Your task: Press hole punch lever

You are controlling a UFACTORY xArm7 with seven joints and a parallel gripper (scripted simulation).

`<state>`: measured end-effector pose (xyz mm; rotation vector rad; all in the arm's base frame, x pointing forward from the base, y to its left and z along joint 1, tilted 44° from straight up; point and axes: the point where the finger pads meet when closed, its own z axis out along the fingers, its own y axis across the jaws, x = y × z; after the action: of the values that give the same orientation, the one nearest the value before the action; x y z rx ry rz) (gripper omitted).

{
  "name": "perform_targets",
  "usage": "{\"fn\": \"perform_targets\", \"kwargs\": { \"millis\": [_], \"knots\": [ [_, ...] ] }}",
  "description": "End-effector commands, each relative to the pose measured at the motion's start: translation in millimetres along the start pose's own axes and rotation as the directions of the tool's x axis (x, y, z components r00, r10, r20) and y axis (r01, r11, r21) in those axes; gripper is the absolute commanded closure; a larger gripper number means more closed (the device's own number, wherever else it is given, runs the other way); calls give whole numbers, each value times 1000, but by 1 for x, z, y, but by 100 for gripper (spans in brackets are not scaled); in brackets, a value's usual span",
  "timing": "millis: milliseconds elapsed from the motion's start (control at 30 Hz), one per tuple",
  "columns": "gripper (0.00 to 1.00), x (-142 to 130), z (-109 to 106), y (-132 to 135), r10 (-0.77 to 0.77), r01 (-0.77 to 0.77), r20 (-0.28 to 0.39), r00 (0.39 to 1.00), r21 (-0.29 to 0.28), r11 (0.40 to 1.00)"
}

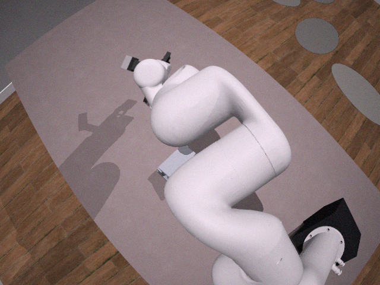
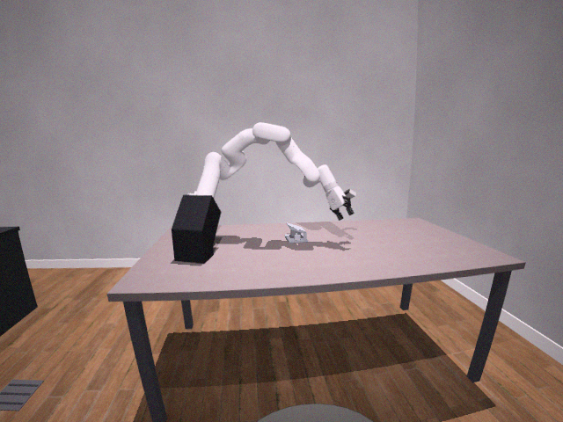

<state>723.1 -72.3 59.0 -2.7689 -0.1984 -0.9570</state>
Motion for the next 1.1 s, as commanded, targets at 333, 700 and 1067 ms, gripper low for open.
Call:
{"fn": "perform_targets", "kwargs": {
  "millis": [333,700,1067],
  "knots": [
    [0,-42,-22,-17,112,-118,66,992,111,987],
    [0,-47,-25,-21,123,-131,75,990,122,984],
    [0,-81,-51,-51,195,-224,150,969,208,952]
  ]
}}
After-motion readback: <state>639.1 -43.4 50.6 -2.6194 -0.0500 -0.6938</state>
